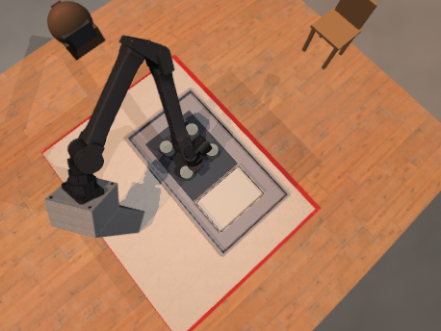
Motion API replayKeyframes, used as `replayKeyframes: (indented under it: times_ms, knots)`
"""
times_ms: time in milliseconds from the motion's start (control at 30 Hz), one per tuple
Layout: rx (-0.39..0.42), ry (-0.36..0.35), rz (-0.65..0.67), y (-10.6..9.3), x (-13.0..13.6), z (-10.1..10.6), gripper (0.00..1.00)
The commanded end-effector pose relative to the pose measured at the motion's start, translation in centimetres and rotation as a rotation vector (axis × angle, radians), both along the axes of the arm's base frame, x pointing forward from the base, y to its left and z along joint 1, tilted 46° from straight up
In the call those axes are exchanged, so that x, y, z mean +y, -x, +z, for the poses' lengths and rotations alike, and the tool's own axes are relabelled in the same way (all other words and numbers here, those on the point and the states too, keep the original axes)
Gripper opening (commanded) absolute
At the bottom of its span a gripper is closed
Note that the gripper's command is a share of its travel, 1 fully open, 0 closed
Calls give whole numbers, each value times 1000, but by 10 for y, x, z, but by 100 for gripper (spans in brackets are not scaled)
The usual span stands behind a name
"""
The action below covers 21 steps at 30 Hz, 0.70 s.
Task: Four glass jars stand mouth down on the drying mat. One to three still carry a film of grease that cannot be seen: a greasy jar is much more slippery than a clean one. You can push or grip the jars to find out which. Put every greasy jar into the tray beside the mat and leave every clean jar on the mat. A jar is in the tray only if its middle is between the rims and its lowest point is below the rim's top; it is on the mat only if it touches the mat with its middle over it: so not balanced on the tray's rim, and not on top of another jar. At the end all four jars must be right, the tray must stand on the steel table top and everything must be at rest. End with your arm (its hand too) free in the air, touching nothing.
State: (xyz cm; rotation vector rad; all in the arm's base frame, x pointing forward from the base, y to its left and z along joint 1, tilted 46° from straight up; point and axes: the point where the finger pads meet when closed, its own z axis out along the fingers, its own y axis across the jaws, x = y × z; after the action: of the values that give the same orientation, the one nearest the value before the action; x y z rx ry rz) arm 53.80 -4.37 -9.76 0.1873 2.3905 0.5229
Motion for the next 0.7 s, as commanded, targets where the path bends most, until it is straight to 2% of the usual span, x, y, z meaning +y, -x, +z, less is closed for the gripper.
replayKeyframes:
  times_ms: [0, 667]
  knots:
    - [9, -6, -5, 8, 4, -3, 0]
    - [9, -6, -5, 10, 5, -4, 0]
